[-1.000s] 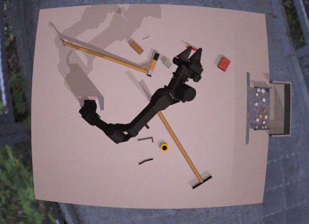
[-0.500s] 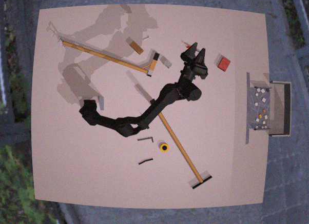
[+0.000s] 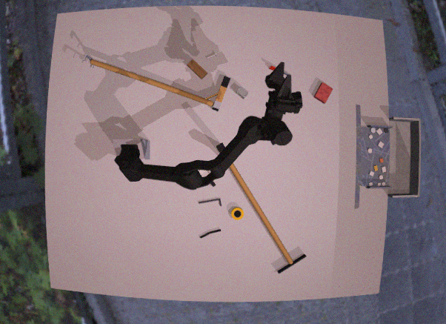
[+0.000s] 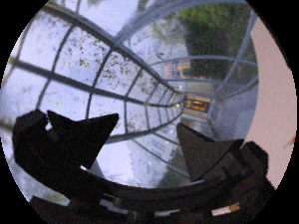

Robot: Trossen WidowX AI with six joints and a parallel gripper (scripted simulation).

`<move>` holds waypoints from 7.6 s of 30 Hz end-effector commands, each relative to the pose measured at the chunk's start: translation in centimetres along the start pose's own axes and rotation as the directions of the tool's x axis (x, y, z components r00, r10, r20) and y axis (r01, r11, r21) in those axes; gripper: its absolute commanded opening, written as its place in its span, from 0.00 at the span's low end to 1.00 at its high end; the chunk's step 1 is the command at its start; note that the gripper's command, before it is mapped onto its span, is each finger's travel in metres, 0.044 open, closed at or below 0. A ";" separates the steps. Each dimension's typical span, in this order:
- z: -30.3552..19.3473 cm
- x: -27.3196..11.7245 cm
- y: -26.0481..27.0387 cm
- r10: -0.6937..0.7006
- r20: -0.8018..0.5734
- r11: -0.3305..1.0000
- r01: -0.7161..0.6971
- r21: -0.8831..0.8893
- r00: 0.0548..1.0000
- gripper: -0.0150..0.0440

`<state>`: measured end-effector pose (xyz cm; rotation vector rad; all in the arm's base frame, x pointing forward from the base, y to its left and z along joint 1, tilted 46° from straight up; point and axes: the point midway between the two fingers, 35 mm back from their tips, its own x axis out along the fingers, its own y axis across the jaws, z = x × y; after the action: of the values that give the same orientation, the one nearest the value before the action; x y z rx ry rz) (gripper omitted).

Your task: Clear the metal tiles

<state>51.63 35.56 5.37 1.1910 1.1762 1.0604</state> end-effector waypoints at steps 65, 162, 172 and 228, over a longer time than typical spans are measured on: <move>0.7 0.5 -4.4 -0.166 0.106 0.915 0.193 -0.355 0.980 0.25; -11.1 -12.0 -14.9 -0.995 0.095 -0.074 -0.555 -0.829 -0.008 0.25; -12.7 -14.5 -14.2 -0.984 0.079 0.071 -0.751 -0.657 -0.162 0.25; -15.9 -24.0 -11.1 -0.774 0.116 0.627 -0.728 0.275 -0.623 0.25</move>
<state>33.19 13.20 -2.76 1.6704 -0.5101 -1.7271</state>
